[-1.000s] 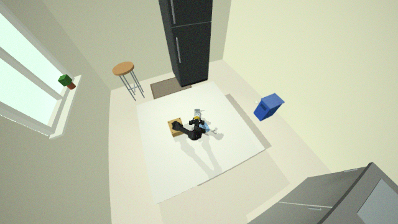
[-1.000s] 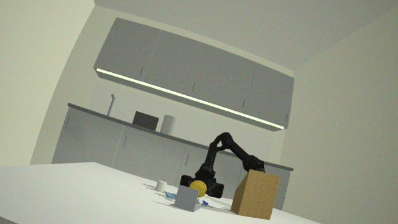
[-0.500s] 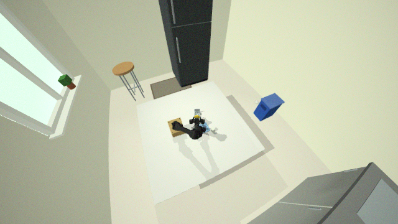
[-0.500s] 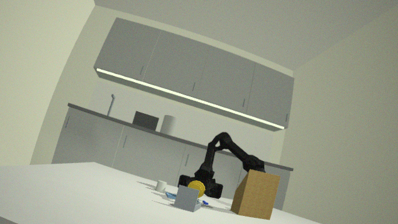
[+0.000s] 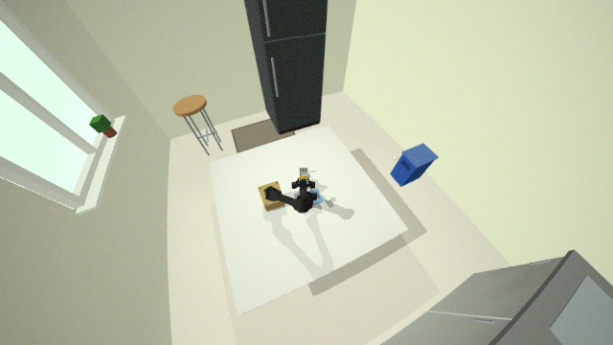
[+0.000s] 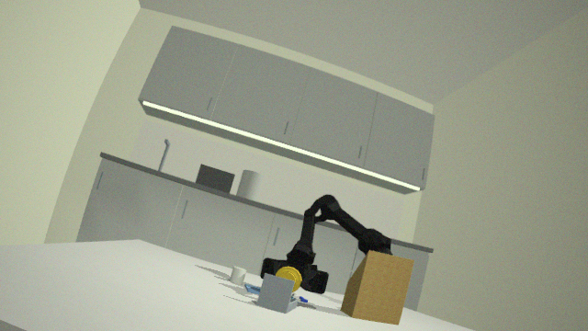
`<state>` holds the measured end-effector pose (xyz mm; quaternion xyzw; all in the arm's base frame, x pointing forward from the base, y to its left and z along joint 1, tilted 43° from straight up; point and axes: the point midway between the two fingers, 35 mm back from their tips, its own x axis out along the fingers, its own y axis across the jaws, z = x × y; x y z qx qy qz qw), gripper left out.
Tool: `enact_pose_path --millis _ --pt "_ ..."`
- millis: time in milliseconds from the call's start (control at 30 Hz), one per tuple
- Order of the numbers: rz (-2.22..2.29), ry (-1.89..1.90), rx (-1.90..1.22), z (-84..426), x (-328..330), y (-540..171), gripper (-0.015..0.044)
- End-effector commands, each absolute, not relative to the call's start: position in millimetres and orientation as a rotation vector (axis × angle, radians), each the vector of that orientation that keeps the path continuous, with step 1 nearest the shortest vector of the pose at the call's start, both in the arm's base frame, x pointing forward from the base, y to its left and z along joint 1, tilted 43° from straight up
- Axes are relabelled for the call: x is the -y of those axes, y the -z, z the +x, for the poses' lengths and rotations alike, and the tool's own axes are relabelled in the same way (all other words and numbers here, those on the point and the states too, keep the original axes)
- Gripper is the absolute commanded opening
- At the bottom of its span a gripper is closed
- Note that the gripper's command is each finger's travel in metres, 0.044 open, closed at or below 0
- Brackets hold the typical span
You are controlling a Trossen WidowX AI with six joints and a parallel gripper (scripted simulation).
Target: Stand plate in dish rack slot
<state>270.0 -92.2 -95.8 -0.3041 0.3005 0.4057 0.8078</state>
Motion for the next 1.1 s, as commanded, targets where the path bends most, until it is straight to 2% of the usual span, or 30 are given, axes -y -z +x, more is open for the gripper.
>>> enact_pose_path --millis 0,767,1067 --pt "-0.652 -0.868 -0.642 271.9 90.2 97.3 0.0000" --pt "-0.638 -0.867 -0.652 267.6 98.0 112.6 0.0000" --pt "-0.641 -0.865 -0.651 267.9 99.0 112.6 0.0236"
